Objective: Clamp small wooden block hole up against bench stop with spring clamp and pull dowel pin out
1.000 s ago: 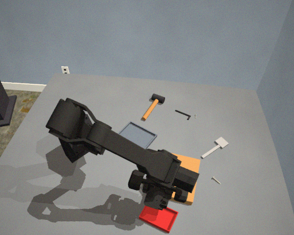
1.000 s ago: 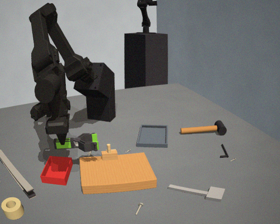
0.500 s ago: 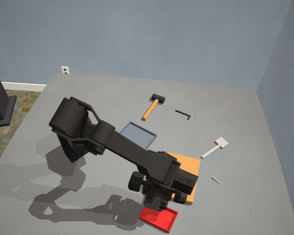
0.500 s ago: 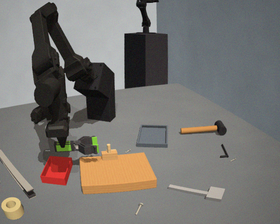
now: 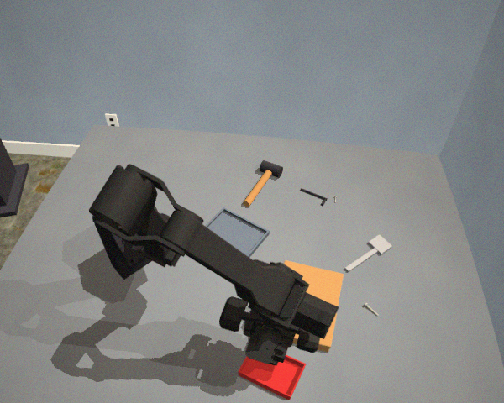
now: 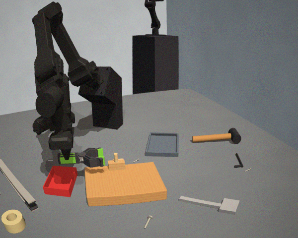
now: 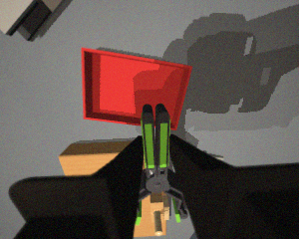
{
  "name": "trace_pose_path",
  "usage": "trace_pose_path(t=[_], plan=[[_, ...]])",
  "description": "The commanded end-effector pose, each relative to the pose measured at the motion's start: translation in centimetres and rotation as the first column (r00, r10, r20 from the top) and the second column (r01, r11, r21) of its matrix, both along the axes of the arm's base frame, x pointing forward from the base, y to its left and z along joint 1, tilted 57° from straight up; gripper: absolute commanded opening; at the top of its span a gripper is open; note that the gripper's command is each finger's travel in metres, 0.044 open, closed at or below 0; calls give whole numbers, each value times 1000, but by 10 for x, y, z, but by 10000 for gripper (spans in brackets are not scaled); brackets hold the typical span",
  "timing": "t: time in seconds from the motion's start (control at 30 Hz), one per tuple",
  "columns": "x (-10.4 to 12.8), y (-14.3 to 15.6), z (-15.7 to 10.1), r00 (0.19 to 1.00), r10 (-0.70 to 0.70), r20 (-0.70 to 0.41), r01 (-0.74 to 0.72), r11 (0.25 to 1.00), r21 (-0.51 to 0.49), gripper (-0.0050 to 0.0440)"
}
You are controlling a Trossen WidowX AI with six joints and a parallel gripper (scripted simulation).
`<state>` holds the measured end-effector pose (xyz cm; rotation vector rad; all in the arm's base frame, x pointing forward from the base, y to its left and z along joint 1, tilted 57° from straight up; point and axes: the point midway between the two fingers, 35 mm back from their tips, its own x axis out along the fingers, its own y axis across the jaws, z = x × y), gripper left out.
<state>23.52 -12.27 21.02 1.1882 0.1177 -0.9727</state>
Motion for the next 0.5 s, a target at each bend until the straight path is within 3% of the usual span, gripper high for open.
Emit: trace_pose_path(t=[0.0, 0.47], plan=[[2, -1, -3, 1000, 6, -6, -6, 1000, 2, 0], [6, -8, -8, 1000, 5, -2, -5, 1000, 0, 0]])
